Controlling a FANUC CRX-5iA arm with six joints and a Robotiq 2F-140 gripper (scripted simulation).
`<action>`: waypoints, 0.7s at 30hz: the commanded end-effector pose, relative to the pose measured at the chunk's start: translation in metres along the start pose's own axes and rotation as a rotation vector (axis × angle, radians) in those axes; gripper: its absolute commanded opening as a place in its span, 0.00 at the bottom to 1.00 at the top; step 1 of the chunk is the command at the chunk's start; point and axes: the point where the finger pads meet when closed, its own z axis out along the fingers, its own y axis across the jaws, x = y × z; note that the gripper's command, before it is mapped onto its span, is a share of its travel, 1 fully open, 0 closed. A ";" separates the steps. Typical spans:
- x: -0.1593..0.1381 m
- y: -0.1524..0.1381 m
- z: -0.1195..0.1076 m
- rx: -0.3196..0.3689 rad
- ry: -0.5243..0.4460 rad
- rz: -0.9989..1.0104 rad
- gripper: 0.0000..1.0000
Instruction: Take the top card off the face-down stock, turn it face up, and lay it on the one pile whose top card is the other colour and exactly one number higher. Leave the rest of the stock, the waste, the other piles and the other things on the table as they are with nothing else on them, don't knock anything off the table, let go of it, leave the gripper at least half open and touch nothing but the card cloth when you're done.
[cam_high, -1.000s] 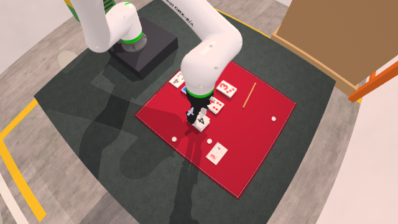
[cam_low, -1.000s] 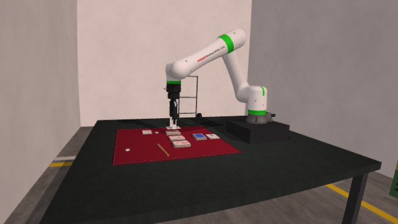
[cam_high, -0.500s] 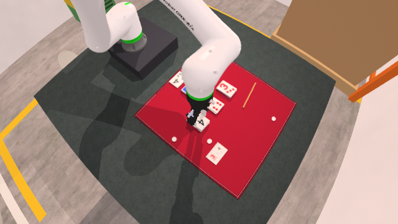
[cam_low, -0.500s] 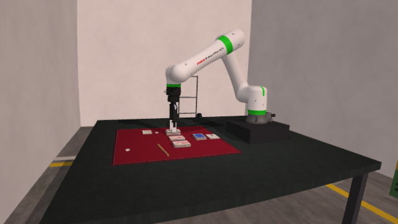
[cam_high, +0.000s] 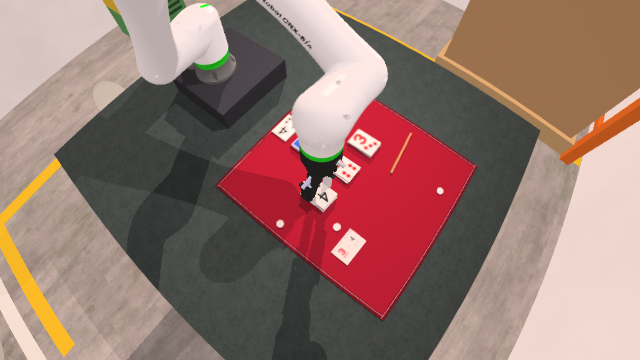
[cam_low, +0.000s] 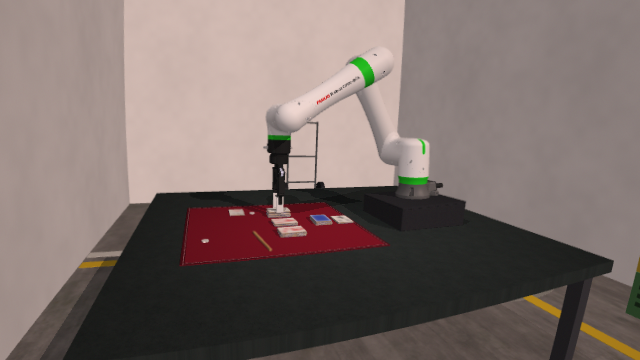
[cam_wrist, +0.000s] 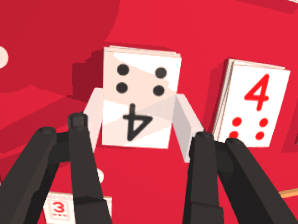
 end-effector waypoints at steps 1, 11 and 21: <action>0.000 0.000 0.000 0.000 0.000 0.000 0.41; 0.000 0.000 0.005 0.000 0.000 0.000 0.41; 0.000 0.000 0.005 0.000 0.000 0.000 0.41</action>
